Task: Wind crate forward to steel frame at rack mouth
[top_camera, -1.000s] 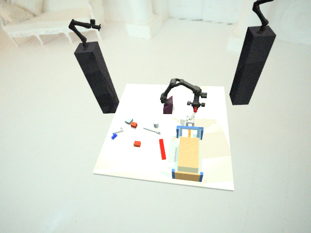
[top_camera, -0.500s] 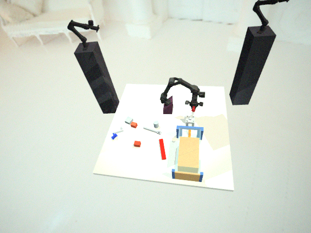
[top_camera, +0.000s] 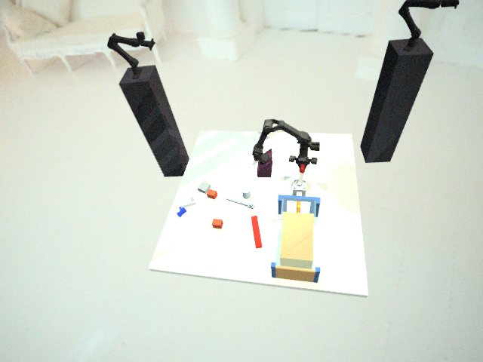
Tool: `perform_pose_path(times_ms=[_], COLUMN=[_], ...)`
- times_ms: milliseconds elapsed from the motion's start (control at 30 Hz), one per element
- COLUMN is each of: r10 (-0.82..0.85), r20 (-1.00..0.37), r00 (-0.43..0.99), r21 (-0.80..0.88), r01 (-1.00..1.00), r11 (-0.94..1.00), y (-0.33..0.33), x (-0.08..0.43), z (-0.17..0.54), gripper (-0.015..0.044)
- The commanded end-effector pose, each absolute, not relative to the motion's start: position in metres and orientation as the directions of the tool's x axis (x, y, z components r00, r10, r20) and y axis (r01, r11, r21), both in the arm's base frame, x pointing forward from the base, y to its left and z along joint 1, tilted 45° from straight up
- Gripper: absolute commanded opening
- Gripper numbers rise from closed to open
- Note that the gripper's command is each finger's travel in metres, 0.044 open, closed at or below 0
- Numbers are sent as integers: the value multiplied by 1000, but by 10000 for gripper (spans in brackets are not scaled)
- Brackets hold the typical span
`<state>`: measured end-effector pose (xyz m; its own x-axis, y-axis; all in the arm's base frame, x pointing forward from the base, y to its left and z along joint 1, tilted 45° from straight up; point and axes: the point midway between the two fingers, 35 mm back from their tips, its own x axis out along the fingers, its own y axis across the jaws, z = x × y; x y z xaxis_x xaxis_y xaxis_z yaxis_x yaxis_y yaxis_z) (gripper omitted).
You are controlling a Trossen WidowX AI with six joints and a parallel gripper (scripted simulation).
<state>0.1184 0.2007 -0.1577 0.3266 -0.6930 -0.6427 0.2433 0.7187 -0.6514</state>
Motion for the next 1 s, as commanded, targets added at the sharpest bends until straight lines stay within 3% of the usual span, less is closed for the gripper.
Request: perform_pose_path(times_ms=[0,967], r10=[-718,-720], r20=[-618,-615], r00=[320,321], r21=[-679,-682], r01=[242,242], r11=[693,690], y=[187,150], x=[115,123], z=[-148,-116], gripper=[0,0])
